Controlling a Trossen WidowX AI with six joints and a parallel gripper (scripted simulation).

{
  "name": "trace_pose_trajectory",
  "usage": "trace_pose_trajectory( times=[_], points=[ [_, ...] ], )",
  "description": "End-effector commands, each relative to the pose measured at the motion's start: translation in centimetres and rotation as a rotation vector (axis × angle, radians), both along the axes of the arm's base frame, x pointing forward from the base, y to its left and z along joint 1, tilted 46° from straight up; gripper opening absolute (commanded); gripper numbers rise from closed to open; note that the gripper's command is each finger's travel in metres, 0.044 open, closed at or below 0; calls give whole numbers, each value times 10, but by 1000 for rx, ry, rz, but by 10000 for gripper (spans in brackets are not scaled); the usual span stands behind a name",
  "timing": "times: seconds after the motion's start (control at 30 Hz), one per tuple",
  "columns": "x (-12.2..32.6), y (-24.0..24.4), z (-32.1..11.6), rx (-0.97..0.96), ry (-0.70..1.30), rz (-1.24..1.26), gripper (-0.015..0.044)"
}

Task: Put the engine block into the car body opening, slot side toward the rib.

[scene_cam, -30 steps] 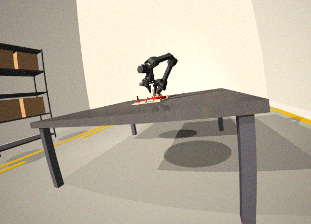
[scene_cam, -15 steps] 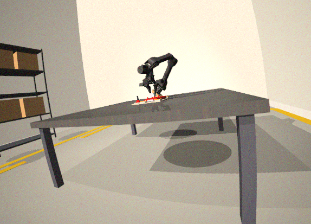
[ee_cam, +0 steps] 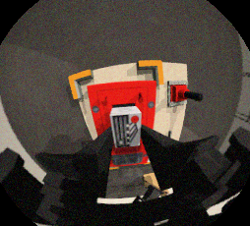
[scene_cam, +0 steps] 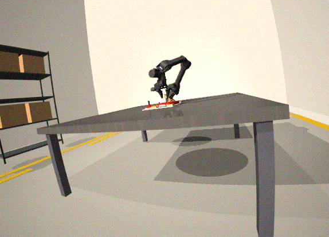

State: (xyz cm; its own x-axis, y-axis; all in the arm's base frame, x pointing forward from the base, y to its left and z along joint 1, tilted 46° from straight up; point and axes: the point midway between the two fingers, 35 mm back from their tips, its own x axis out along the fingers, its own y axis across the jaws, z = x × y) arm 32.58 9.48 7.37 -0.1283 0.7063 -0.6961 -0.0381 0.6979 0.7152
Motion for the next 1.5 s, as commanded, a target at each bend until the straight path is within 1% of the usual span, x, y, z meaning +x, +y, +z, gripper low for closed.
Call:
trace_pose_trajectory(
  times=[0.0,1.47],
  points=[
    [-1,1,-1,4,-2,1,159],
    [-2,7,-7,4,3,-3,159]
  ],
)
